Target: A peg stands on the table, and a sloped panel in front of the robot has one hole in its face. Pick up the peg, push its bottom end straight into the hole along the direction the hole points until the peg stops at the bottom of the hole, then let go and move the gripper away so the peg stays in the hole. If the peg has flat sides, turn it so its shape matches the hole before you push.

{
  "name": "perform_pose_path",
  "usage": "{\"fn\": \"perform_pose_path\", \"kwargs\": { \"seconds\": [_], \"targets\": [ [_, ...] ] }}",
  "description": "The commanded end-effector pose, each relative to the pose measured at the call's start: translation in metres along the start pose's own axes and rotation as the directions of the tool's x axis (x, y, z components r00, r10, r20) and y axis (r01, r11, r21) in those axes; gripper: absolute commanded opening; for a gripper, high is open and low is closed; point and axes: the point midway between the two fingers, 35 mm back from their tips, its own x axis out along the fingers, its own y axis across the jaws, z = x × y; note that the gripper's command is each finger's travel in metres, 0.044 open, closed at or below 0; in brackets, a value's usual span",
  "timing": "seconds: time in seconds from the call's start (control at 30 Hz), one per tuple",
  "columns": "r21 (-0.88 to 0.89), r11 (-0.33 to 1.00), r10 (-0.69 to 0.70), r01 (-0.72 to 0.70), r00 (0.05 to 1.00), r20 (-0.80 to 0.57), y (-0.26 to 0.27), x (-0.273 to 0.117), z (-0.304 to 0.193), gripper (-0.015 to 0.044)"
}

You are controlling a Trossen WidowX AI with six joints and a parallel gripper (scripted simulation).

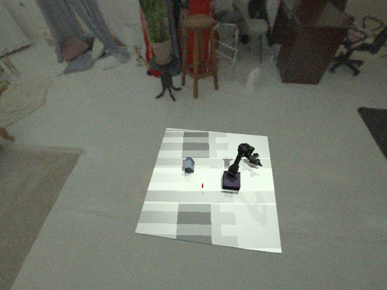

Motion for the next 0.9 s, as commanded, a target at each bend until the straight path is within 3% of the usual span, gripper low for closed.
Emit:
{"fn": "perform_pose_path", "kwargs": {
  "seconds": [0.0,0.87],
  "targets": [
    [-0.002,0.998,0.058,-0.058,0.998,0.037,0.013,-0.014,0.009,0.044],
    [-0.19,0.93,0.35,-0.314,0.914,0.204,0.079,-0.11,0.028,0.044]
  ]
}}
